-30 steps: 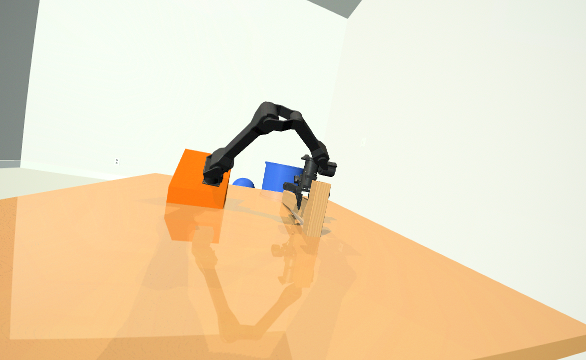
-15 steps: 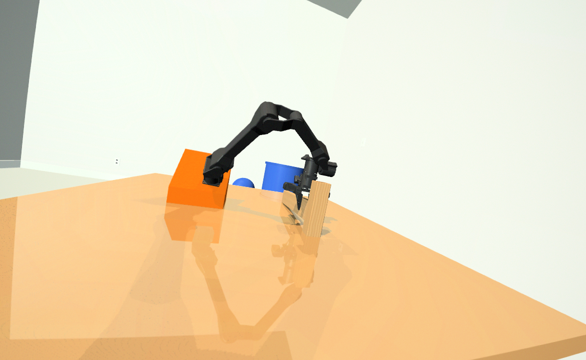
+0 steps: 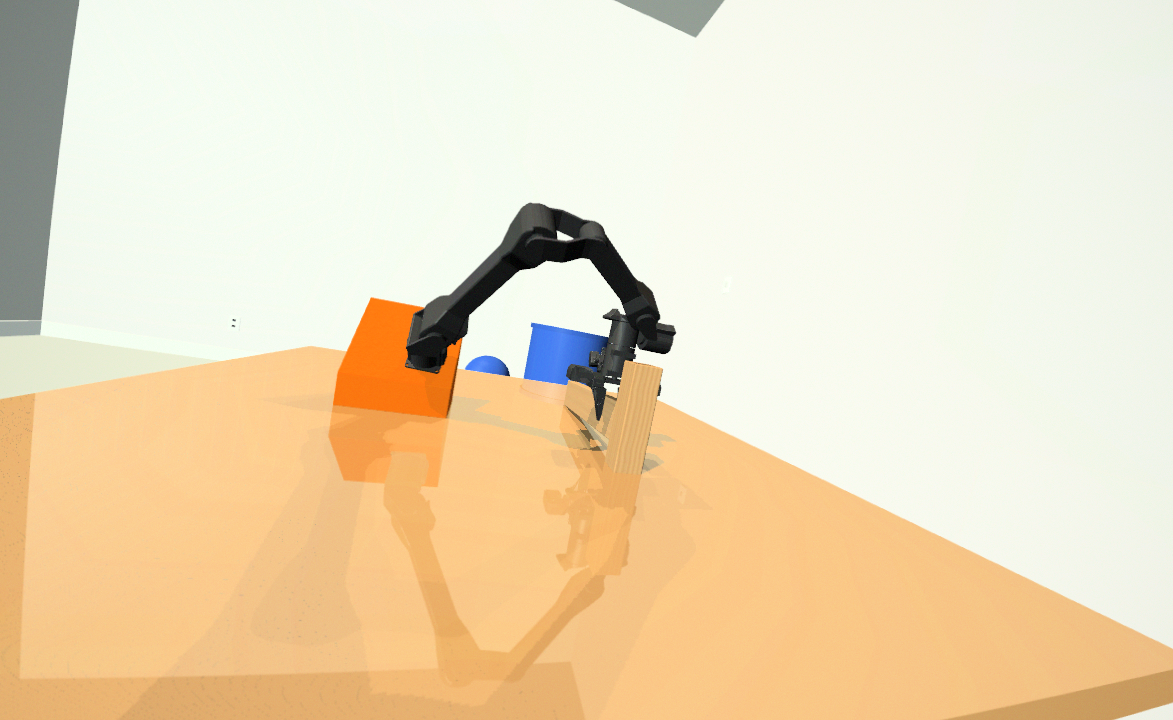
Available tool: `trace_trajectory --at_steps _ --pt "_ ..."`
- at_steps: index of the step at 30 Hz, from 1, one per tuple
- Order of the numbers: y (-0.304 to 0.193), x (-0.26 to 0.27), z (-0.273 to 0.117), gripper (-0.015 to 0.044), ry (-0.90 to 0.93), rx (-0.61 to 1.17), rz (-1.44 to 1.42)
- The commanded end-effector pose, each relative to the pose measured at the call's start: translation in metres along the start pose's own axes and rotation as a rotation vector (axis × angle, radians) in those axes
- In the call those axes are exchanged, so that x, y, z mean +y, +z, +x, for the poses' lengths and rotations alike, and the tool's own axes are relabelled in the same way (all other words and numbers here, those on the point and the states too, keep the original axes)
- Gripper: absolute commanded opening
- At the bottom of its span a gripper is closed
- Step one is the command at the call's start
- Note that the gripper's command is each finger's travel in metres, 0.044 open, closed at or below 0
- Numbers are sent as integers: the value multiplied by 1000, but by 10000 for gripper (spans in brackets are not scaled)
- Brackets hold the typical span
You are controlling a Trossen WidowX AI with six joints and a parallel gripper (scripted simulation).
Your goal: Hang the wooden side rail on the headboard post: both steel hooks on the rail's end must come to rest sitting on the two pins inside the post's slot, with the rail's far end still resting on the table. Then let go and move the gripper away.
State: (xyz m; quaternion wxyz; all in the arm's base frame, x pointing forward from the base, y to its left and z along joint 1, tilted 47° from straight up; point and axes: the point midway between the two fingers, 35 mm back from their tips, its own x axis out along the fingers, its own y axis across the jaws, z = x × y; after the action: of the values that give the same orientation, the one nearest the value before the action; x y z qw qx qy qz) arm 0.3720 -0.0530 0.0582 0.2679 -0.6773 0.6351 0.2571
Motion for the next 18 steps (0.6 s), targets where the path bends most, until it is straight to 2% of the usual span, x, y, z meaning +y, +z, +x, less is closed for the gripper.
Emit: trace_trajectory --at_steps 1,18 --pt "0 -1 -4 0 -10 1 -5" --pt "-2 -2 -3 0 -10 2 -5"
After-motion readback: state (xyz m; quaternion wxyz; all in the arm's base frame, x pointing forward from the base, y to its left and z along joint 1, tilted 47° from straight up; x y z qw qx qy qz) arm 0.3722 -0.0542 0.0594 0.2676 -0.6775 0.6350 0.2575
